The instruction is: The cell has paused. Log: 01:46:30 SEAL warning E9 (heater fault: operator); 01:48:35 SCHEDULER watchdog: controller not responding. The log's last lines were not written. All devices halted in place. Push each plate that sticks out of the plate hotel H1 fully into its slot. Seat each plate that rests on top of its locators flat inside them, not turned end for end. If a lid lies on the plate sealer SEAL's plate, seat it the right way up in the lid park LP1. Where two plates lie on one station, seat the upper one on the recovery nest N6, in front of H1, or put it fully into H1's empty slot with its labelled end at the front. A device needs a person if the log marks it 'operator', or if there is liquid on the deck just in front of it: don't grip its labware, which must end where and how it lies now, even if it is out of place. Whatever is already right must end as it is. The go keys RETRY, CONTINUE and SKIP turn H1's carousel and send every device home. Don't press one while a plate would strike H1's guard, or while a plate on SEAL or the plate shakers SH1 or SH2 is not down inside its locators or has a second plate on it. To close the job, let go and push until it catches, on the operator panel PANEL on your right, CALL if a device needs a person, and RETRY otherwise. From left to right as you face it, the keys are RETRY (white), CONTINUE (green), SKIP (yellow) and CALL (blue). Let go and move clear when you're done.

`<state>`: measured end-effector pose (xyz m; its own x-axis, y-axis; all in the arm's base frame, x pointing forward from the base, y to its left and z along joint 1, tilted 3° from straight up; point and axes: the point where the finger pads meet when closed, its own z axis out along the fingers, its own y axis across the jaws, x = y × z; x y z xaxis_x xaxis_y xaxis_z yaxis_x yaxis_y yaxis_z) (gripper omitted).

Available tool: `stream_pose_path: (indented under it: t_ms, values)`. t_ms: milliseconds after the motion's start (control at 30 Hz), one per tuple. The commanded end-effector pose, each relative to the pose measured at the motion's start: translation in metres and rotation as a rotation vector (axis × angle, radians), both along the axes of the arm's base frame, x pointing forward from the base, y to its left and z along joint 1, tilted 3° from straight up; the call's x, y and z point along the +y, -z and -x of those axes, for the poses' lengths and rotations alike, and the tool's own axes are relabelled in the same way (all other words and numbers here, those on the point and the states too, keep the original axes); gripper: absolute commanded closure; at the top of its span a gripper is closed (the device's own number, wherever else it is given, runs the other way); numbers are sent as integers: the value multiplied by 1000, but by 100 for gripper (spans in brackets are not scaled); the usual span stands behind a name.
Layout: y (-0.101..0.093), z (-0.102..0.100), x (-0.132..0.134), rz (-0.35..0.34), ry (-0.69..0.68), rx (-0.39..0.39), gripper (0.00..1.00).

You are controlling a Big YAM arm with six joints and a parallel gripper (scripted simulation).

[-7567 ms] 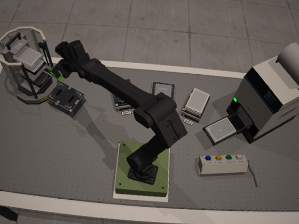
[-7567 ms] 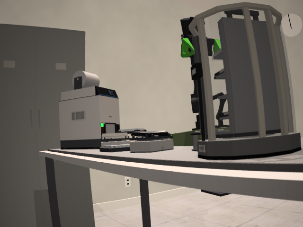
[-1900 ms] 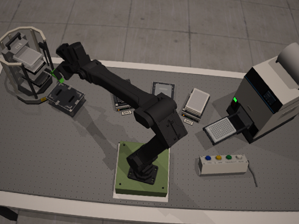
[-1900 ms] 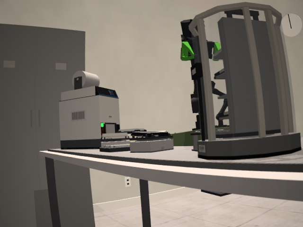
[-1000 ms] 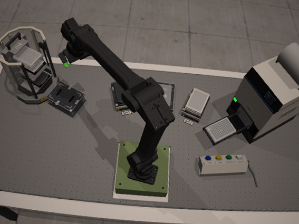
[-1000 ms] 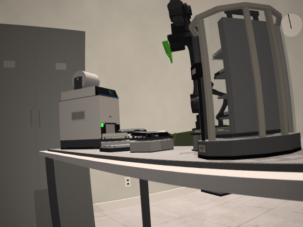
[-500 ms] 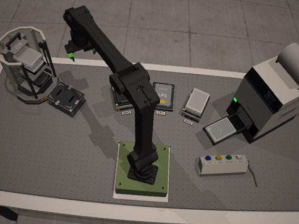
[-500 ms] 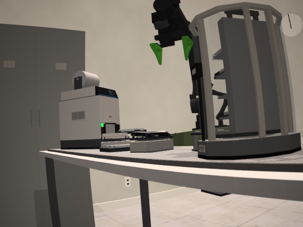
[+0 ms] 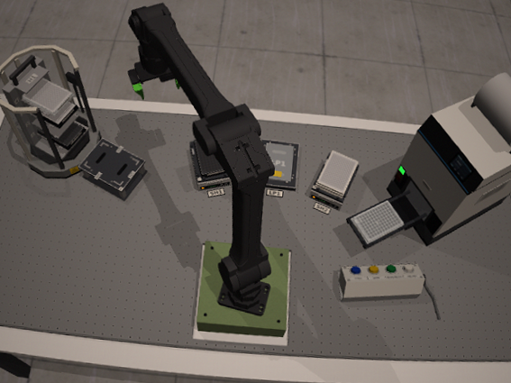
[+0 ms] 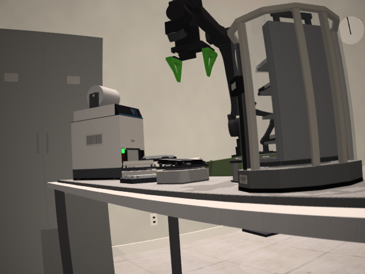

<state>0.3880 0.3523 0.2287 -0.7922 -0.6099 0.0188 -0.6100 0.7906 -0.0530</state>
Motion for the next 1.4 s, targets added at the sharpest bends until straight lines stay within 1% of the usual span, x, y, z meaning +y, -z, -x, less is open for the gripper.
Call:
stream_pose_path:
  t_ms: [0, 167, 200, 300, 367, 400, 467, 500, 567, 600, 633, 667, 833, 933, 1033, 1100, 1233, 1367]
  values:
    - [-34, -16, 2, -46, -23, -49, 0]
    - [-35, -26, -9, -44, -23, -49, 0]
    - [-44, -26, -14, -58, 22, -65, 0]
    - [-45, -29, -23, -62, 132, -69, 0]
    - [-21, -22, -38, -25, 198, -31, 0]
    - [-19, -24, -40, -25, 232, -31, 0]
    - [-19, -24, -40, -25, 232, -31, 0]
    - [-1, -29, -40, -1, 265, -9, 0]
    - [-2, -32, -45, -6, 331, -16, 0]
    - [-11, -32, -49, -21, 349, -31, 0]
    - [-20, -32, -53, -37, 349, -46, 0]
    - [-22, -34, -56, -41, 349, -51, 0]
    - [-23, -40, -72, -41, 337, -52, 0]
    - [-14, -46, -80, -26, 327, -38, 0]
    - [-15, -47, -83, -28, 327, -40, 0]
    - [-24, -47, -90, -39, 327, -52, 0]
    - [-24, -52, -103, -39, 327, -53, 0]
    - [-16, -59, -114, -26, 327, -40, 0]
